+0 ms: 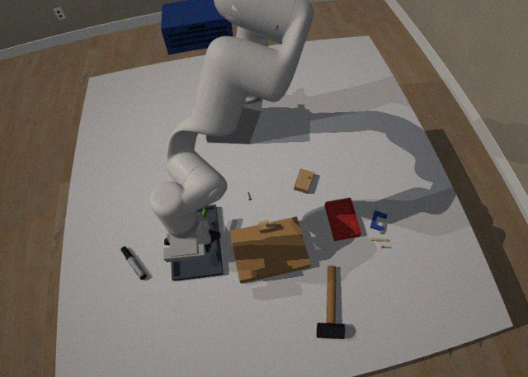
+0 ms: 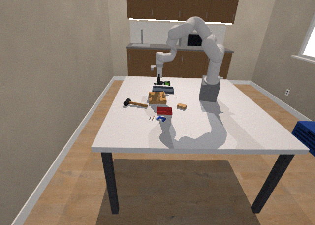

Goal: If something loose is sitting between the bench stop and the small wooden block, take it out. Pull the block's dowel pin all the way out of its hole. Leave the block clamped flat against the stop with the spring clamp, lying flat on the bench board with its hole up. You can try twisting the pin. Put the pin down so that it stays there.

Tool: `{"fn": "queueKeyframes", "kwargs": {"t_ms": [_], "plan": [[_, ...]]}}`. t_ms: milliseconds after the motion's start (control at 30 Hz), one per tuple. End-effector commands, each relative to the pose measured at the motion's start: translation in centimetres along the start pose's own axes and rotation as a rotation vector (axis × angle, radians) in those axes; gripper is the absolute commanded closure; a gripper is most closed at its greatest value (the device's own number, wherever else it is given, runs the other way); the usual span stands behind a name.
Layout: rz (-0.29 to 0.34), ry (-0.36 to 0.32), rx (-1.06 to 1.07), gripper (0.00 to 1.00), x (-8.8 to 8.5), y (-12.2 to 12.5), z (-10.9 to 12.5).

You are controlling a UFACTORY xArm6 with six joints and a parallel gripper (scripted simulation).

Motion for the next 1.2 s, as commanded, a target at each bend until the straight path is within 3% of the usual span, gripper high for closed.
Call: {"fn": "queueKeyframes", "kwargs": {"t_ms": [0, 1167], "plan": [[0.003, 0.004, 0.0, 1.0, -1.27, 0.05, -0.15], [0.003, 0.003, -0.045, 1.0, -1.96, -0.52, -0.46]]}}
Point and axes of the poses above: the point where the finger pads meet when closed, its own x axis out along the fingers, its own y axis across the jaws, z = x × y, the point moved 7 cm from there along -x, back along the fingers, and after that the axes turned 7 degrees about -x, right-handed, at the moved point
